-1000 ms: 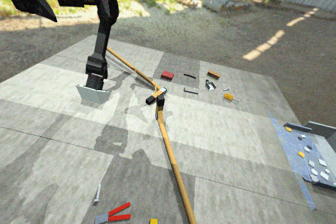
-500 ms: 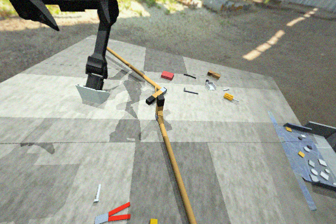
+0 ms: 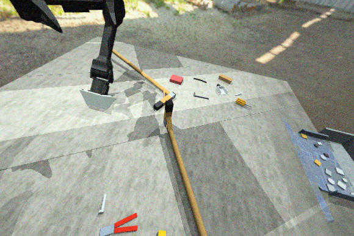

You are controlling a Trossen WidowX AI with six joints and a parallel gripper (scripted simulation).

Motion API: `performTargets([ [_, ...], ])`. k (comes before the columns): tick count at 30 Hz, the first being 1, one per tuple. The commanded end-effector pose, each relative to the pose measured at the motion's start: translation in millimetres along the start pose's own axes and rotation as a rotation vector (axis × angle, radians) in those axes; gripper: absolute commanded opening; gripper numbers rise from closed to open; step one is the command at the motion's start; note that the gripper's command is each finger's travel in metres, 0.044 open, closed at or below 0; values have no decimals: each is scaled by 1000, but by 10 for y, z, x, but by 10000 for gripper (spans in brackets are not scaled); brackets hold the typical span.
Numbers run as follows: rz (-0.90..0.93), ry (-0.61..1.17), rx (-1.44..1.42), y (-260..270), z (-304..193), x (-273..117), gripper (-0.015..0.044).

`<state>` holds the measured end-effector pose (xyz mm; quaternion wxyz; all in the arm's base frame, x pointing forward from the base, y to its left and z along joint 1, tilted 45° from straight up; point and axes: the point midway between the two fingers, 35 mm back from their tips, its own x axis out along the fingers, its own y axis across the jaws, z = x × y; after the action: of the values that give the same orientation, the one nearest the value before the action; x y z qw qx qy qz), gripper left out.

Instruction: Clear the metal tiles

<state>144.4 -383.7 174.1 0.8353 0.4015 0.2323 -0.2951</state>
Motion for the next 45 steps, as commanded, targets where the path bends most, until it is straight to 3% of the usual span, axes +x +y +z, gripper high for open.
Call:
performTargets([
  [1,-5,4,10,-10,-10,5,440],
  [8,-5,-21,-22,5,66,-25,440],
  [18,-12,-201,-253,154,597,-297,440],
  [45,-122,-670,-924,923,1719,-1419,440],
])
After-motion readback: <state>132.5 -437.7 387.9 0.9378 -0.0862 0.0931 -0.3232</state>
